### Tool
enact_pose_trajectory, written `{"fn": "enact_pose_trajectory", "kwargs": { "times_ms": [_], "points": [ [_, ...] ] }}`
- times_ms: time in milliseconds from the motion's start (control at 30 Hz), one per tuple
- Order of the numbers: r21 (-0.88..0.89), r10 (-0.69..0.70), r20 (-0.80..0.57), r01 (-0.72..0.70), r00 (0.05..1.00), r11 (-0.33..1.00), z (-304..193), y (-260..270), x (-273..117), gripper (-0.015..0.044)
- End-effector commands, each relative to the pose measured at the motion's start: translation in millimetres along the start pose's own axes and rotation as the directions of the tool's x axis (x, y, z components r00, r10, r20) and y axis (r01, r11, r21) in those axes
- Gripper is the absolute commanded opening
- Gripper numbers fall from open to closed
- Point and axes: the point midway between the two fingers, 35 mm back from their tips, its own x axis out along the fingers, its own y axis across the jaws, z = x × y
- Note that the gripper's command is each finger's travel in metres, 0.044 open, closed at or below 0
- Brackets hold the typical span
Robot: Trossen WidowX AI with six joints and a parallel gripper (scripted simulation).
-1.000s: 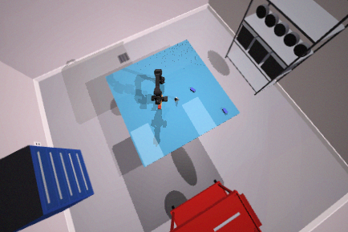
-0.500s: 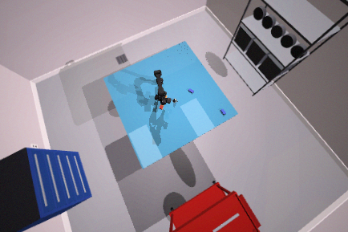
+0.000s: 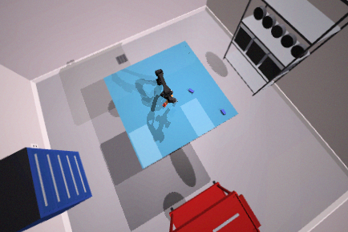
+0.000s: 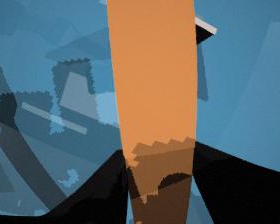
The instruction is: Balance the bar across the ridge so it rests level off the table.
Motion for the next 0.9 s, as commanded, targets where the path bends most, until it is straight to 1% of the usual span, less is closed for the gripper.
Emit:
{"fn": "enact_pose_trajectory", "kwargs": {
  "times_ms": [0,567,867],
  "points": [
    [0.076,0.004,-0.002,-0.004,1.0,0.997,15,-9,0,0.0],
    [0.346,0.008,0.001,-0.007,1.0,0.938,72,-43,-1,0.0],
    [0.455,0.008,0.001,-0.008,1.0,0.891,98,-59,-1,0.0]
  ]
}}
